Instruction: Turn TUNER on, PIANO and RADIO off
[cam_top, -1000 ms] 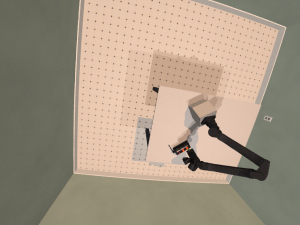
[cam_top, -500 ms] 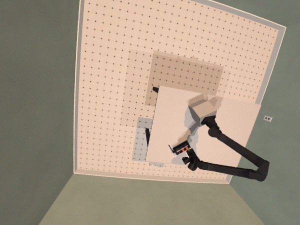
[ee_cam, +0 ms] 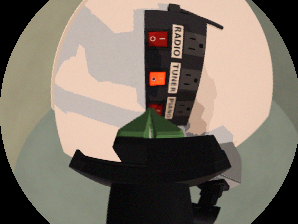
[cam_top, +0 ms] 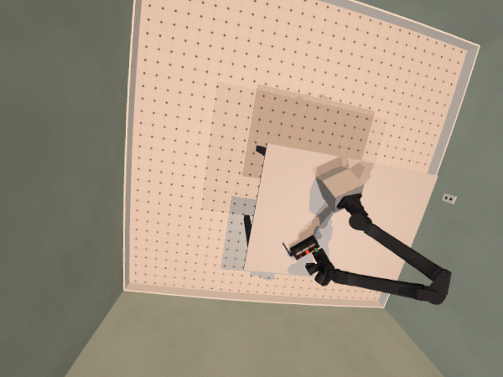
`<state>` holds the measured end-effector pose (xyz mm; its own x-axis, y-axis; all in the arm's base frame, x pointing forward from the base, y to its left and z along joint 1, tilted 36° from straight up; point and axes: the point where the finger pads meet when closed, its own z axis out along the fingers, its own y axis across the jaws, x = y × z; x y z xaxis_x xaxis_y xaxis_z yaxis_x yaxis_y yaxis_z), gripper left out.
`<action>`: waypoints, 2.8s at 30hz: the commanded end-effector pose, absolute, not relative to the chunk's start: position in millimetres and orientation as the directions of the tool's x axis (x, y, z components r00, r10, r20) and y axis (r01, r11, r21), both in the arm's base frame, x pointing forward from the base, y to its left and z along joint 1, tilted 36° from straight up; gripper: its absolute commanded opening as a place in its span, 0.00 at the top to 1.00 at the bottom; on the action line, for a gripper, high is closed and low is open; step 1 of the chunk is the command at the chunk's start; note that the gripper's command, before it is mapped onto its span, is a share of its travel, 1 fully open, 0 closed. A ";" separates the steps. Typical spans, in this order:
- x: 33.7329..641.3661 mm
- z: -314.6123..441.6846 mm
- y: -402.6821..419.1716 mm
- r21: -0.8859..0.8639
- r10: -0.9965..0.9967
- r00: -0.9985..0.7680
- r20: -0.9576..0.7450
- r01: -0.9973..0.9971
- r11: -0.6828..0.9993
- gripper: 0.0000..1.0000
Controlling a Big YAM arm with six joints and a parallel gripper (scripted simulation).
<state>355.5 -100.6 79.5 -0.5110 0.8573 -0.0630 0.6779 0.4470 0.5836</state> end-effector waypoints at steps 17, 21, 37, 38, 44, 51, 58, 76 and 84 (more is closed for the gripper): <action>358.9 77.6 -105.9 0.586 0.864 -0.499 -0.071 0.680 0.441 1.00; 356.7 91.0 -110.0 0.588 0.861 -0.501 -0.092 0.670 0.453 1.00; 339.3 126.9 -121.2 0.596 0.861 -0.498 -0.102 0.663 0.454 1.00; 342.6 119.3 -114.1 0.587 0.850 -0.521 -0.079 0.665 0.462 1.00; 343.4 128.7 -118.2 0.596 0.852 -0.512 -0.107 0.653 0.467 1.00; 342.7 127.3 -117.7 0.595 0.853 -0.512 -0.104 0.655 0.466 1.00; 342.7 127.3 -117.7 0.595 0.853 -0.512 -0.104 0.655 0.466 1.00; 309.1 187.4 -140.0 0.597 0.859 -0.497 -0.125 0.654 0.465 0.00; 286.0 217.5 -150.7 0.592 0.859 -0.498 -0.114 0.661 0.461 0.00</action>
<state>286.1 -138.9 194.4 -0.4751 0.8772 -0.0687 0.6889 0.4195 0.5911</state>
